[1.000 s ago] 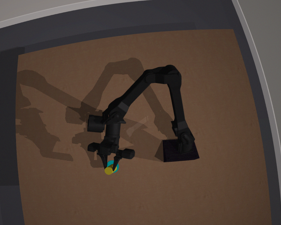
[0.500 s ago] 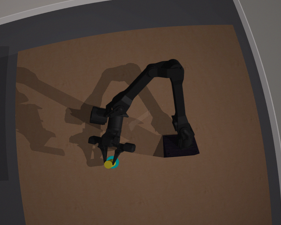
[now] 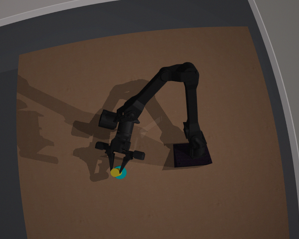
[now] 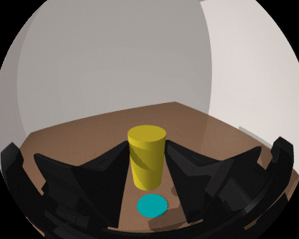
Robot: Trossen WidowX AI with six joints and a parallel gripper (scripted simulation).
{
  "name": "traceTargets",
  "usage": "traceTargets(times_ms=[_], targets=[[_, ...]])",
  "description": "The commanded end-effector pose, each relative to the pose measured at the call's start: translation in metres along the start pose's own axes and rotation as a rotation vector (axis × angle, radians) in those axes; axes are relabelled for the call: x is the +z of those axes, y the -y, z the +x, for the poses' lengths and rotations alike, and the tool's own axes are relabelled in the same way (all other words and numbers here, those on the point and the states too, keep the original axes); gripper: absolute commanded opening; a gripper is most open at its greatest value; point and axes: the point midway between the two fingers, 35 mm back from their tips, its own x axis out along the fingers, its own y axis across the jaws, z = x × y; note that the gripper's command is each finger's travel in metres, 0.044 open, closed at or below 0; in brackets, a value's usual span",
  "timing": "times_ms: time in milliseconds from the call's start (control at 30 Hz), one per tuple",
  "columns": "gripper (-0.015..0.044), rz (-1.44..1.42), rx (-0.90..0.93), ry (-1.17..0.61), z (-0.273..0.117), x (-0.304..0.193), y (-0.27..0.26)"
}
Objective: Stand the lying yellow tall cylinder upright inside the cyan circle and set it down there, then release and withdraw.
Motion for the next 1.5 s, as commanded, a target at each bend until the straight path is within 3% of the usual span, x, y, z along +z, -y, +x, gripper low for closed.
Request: traceTargets(times_ms=[0, 767, 1467], targets=[[0.0105, -0.025, -0.014, 0.036, -0.003, 0.003, 0.0], [0.0105, -0.044, -0.029, 0.063, -0.006, 0.003, 0.0], [0.0105, -0.045, -0.028, 0.059, 0.007, -0.086, 0.003]])
